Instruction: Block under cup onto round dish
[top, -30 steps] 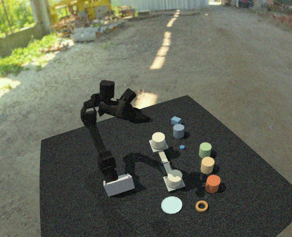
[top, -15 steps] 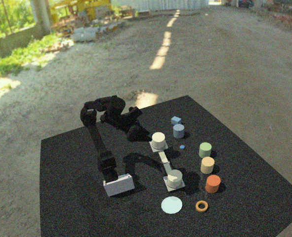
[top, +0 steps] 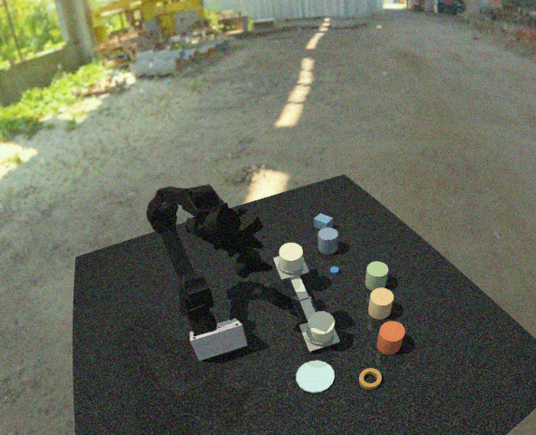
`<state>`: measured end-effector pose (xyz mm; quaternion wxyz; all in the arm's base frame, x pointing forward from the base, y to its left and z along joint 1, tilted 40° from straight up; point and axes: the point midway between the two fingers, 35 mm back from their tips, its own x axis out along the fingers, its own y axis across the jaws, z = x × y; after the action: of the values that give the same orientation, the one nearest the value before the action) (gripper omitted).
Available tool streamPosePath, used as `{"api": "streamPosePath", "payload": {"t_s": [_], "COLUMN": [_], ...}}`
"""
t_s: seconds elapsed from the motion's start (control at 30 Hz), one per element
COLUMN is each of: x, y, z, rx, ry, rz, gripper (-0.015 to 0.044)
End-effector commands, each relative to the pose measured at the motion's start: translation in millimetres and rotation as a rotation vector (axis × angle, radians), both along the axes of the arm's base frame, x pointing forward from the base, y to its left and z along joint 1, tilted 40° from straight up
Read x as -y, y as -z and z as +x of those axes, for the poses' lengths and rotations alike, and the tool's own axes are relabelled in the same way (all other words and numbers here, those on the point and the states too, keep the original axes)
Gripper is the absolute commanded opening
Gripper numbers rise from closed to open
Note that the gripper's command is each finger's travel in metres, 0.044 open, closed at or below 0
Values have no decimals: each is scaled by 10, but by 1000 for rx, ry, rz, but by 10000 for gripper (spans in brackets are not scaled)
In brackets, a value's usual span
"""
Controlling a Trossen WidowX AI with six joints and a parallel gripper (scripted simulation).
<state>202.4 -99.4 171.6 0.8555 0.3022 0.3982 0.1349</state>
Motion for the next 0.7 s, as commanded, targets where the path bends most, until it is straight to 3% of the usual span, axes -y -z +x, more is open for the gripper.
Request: {"api": "streamPosePath", "payload": {"t_s": [0.0, 0.67], "x": [-28, 251], "y": [2, 422], "z": [7, 443], "rx": [5, 109], "ry": [-24, -577], "rz": [8, -278], "gripper": [440, 440]}}
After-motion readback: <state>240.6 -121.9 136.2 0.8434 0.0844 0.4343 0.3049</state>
